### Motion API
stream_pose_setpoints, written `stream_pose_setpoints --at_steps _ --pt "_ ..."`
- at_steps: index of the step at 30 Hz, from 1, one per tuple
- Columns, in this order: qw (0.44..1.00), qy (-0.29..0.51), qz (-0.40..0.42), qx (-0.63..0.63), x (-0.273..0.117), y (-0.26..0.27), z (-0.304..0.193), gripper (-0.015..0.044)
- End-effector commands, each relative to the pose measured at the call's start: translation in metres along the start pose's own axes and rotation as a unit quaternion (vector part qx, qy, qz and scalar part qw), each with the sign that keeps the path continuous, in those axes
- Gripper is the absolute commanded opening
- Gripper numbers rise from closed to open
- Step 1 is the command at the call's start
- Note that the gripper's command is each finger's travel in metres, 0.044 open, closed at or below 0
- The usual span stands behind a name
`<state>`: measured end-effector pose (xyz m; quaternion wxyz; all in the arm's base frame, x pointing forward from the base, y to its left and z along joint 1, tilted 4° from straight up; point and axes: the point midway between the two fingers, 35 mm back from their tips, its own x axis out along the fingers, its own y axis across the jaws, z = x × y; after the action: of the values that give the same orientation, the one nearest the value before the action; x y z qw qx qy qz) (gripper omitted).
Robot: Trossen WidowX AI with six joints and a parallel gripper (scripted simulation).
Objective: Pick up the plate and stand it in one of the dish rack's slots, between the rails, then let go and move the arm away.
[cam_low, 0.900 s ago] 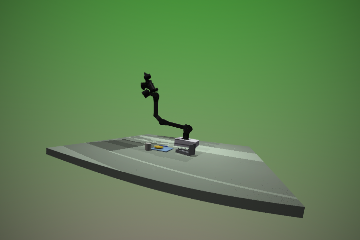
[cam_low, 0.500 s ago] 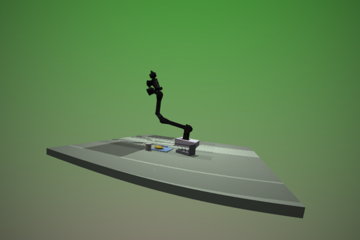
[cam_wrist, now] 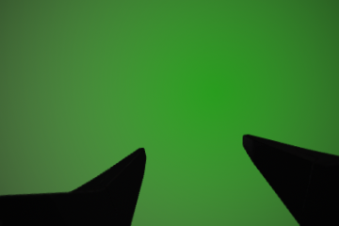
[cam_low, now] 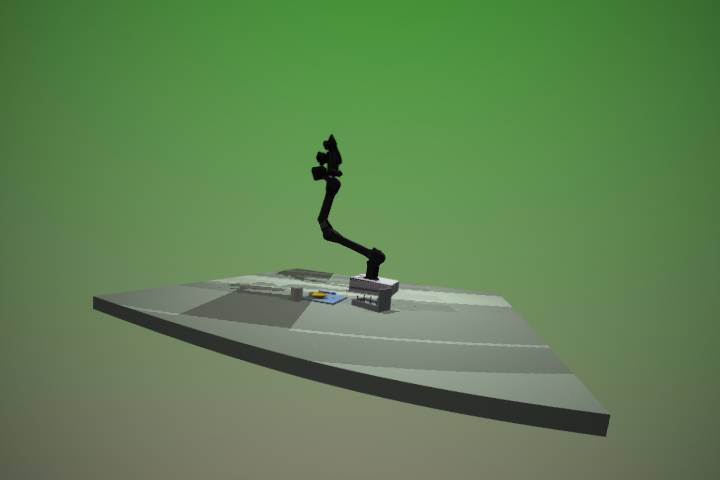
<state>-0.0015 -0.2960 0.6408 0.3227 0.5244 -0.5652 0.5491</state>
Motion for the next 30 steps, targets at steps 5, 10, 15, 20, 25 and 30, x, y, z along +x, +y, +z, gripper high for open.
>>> stream_pose_setpoints --at_steps 5,10,15,20,25,30 --pt "0.994 0.100 -0.017 -0.032 0.013 0.004 -0.086 0.0400" --pt "0.987 0.146 -0.035 -0.060 0.011 -0.002 -0.128 0.0400" --pt "0.974 0.206 -0.041 -0.089 0.008 -0.003 -0.178 0.0400" --pt "0.951 0.279 -0.052 -0.123 -0.002 -0.011 -0.236 0.0400" --pt "0.925 0.341 -0.073 -0.154 -0.020 -0.027 -0.283 0.0400" --pt "0.897 0.390 -0.098 -0.181 -0.041 -0.044 -0.316 0.0400"
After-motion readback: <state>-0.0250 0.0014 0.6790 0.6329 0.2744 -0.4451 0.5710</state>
